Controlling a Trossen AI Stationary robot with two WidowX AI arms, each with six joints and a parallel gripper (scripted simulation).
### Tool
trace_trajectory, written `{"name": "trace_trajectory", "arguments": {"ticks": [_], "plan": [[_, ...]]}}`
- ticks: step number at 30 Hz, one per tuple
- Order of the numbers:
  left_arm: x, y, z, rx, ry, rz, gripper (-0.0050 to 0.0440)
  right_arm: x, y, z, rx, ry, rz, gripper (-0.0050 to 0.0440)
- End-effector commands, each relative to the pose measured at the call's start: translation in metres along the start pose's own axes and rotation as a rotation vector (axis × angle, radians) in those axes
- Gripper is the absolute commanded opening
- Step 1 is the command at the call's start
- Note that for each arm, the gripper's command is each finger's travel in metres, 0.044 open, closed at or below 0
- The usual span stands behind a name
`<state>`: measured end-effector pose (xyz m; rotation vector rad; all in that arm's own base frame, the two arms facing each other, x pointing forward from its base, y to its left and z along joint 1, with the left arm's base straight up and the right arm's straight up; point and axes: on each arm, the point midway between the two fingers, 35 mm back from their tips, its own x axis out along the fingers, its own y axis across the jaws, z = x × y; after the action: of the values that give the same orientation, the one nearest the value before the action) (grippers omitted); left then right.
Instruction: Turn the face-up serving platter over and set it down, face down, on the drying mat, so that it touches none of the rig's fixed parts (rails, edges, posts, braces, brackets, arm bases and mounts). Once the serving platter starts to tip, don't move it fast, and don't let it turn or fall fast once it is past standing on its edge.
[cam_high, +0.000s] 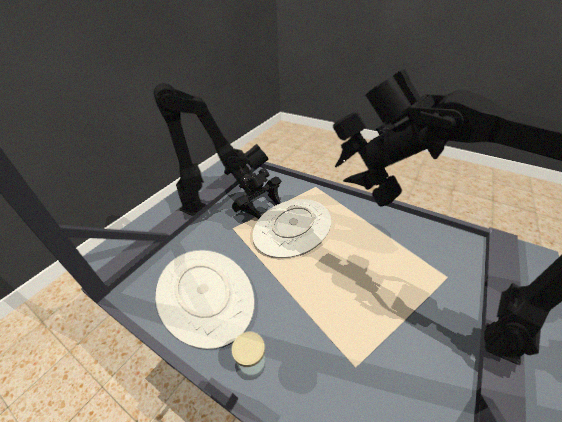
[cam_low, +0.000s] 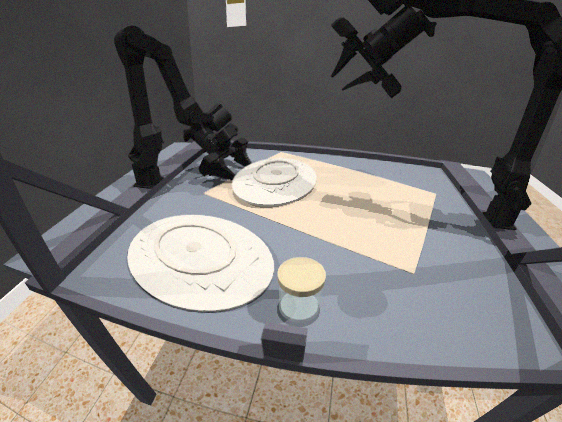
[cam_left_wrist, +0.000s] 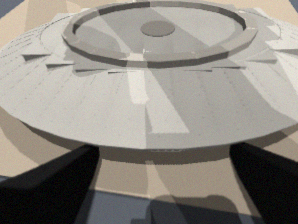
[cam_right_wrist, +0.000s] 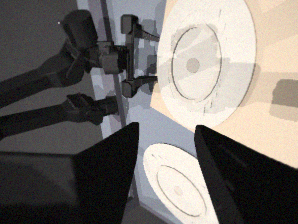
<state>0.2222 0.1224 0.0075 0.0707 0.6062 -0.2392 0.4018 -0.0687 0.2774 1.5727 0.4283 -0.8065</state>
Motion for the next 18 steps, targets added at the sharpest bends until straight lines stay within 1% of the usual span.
{"name": "trace_trajectory", "arguments": {"ticks": [1,10,11,13,14,18], "plan": [[-0.0030,0.0121,0.0193,0.073,-0.003,0.021,0.0400,-0.0137,0.0107,-0.0003,0.006,0.002,0.044,0.0160],[-0.0034,0.0124,0.0201,0.073,0.064,0.024,0.0400,-0.0137,0.0107,-0.0003,0.006,0.002,0.044,0.0160],[-0.0031,0.0117,0.0203,0.073,0.045,0.020,0.0400,-0.0137,0.0107,-0.0003,0.006,0.002,0.044,0.0160],[-0.0031,0.0117,0.0203,0.073,0.045,0.020,0.0400,-0.0137,0.0107,-0.0003,0.006,0.002,0.044,0.0160],[-0.0034,0.0125,0.0199,0.072,0.081,0.025,0.0400,-0.0137,0.0107,-0.0003,0.006,0.002,0.044,0.0160],[-0.0034,0.0124,0.0200,0.058,0.112,0.026,0.0400,-0.0137,0.0107,-0.0003,0.006,0.002,0.044,0.0160]]}}
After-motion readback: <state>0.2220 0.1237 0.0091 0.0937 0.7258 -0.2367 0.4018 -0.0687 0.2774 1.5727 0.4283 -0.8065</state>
